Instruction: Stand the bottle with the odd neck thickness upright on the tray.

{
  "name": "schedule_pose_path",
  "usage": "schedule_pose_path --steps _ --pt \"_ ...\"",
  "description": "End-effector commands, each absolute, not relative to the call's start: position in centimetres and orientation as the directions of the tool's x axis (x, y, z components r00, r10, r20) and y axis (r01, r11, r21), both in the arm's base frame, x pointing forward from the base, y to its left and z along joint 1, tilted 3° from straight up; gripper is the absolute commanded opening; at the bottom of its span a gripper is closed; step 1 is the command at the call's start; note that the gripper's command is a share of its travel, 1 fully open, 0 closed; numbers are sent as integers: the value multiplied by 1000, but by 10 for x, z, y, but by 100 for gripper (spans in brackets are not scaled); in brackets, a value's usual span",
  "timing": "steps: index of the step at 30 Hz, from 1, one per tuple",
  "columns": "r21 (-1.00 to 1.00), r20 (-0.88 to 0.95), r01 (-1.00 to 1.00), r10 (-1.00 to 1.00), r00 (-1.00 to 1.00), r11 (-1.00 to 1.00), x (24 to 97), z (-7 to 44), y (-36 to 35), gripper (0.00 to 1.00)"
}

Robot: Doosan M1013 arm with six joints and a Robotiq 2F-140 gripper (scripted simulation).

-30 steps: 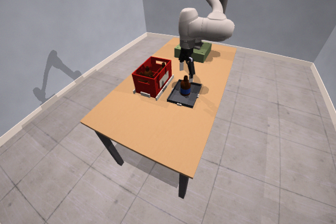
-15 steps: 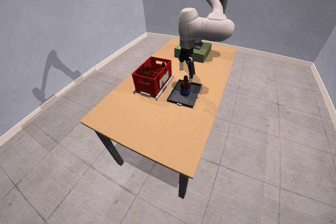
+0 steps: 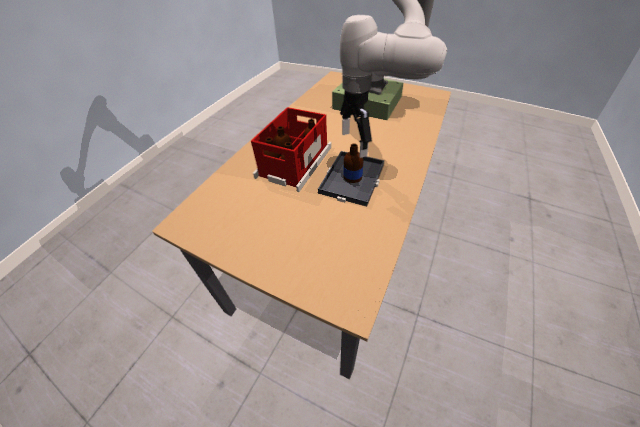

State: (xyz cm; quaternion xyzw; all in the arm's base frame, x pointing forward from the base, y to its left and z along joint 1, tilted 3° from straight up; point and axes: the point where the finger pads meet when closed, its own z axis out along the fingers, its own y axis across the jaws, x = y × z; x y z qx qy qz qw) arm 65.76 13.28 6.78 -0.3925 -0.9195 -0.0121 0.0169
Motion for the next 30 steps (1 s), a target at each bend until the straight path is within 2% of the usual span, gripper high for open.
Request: schedule_pose_path --steps 1,30 --pt "11 45 721 720 -693 693 656 68 137 100" --pt "11 45 721 720 -693 693 657 123 135 100"
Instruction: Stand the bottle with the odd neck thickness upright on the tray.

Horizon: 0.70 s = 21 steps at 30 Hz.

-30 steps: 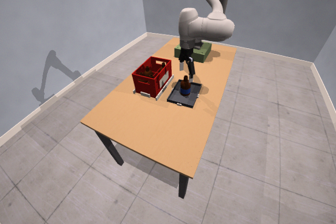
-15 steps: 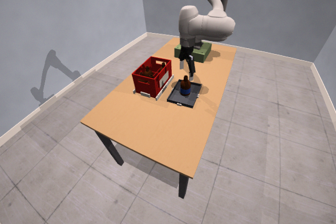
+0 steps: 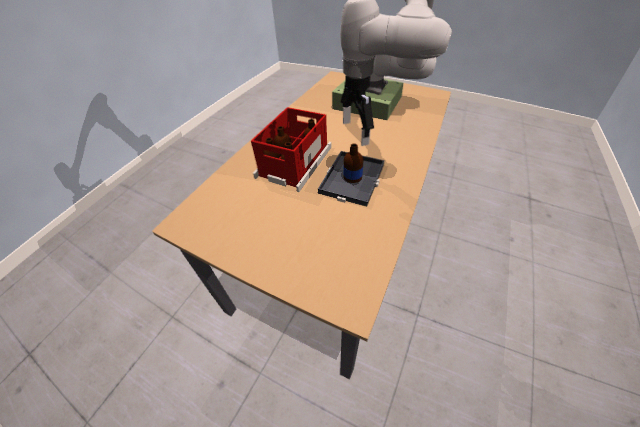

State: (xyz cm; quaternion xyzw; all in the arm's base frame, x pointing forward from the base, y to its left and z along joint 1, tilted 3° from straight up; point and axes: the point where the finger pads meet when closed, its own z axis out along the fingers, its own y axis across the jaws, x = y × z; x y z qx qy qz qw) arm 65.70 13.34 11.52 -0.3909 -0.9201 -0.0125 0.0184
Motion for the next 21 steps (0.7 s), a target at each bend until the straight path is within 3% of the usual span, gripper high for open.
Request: schedule_pose_path --steps 1,21 --pt "11 45 721 720 -693 693 658 125 134 100" --pt "11 45 721 720 -693 693 658 153 133 100"
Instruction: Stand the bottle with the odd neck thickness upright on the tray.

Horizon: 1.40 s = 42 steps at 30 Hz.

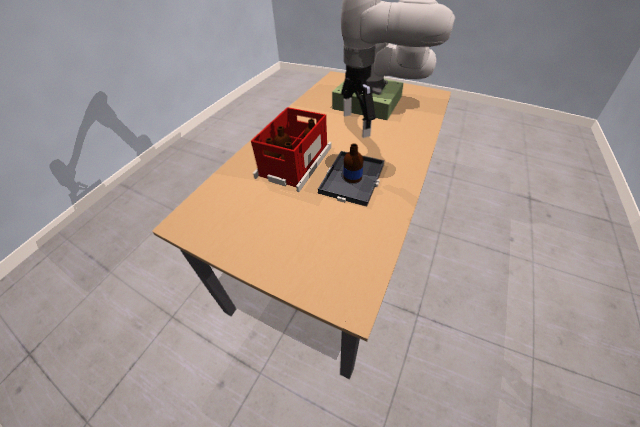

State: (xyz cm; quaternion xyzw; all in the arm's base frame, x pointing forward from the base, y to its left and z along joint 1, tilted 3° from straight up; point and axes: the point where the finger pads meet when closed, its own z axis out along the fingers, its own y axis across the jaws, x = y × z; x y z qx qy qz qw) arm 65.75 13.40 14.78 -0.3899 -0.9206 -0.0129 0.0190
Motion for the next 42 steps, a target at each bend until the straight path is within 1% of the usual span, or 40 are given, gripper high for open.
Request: schedule_pose_path --steps 1,7,8,42 --pt "11 45 721 720 -693 693 658 153 133 100" --pt "11 45 721 720 -693 693 658 154 133 100" --pt "11 45 721 720 -693 693 658 154 133 0" --pt "11 45 721 720 -693 693 658 154 133 0"
